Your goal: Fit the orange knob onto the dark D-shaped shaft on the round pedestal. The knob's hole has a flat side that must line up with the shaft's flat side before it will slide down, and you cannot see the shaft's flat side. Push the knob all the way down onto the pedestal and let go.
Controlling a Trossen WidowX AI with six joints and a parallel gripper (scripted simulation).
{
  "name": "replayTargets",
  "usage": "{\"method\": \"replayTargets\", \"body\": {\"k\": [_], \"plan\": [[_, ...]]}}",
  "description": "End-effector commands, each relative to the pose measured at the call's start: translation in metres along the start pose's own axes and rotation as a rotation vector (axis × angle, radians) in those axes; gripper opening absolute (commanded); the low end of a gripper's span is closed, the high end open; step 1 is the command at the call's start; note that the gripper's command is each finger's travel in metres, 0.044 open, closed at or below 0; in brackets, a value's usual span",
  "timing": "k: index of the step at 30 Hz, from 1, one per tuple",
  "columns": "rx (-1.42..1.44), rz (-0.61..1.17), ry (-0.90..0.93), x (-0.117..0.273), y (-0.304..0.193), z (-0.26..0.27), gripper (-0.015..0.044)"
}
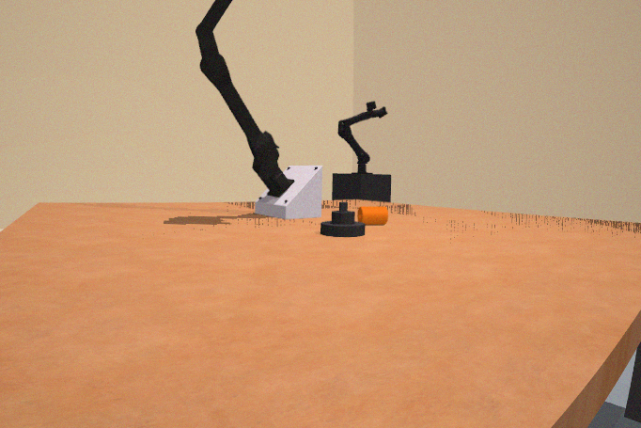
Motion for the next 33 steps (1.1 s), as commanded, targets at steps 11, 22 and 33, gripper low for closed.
{"method": "replayTargets", "body": {"k": [11,22,33], "plan": [[-0.41,0.495,0.107,0.037,-0.105,0.092,0.044],[-0.742,1.028,0.203,0.115,-0.175,0.191,0.044],[-0.998,1.604,0.305,0.22,-0.197,0.282,0.044]]}}
Point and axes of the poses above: the point midway between the two fingers, 35 mm back from their tips, its own x axis back along the fingers, its own z axis across the jaws, y = z × x, the point moved 8 cm from there along x, back along the fingers, and after that the axes turned 3 degrees about x, right-handed, at the moved point
